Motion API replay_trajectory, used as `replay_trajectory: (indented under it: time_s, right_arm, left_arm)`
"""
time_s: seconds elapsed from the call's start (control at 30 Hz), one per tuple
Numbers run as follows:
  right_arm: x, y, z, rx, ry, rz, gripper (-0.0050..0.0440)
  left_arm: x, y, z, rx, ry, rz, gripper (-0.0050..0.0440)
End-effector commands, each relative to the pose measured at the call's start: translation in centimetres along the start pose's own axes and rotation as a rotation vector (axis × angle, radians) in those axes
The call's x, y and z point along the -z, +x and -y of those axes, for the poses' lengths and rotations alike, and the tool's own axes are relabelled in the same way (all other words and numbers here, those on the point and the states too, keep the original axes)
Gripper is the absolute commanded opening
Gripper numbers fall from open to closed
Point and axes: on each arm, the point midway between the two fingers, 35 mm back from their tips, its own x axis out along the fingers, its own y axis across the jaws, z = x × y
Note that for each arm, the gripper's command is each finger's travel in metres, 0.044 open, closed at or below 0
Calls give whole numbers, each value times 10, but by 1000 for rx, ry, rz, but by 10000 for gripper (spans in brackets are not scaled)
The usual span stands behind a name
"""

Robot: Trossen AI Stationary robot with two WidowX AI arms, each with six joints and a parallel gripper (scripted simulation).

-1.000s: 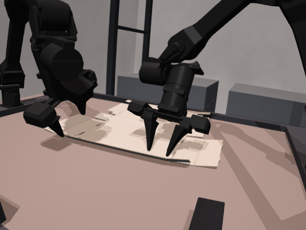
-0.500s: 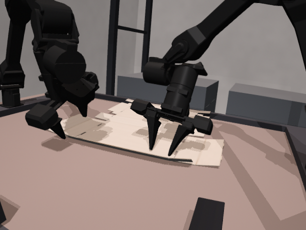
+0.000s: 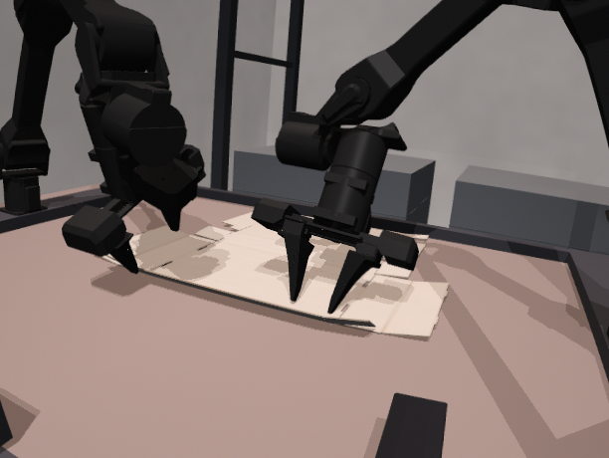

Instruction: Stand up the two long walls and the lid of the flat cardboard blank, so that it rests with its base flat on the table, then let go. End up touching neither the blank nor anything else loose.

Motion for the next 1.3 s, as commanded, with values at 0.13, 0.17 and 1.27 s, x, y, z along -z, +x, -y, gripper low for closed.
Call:
replay_trajectory:
  time_s: [0.13,0.17,1.27]
  right_arm:
    - [-15,15,9,52,38,48,203]
    - [-17,15,9,52,41,52,203]
    - [-37,24,38,57,25,31,203]
  left_arm:
    - [0,-13,-16,11,-18,43,398]
    - [1,-12,-18,11,-18,42,398]
    - [2,-11,-53,8,-17,42,398]
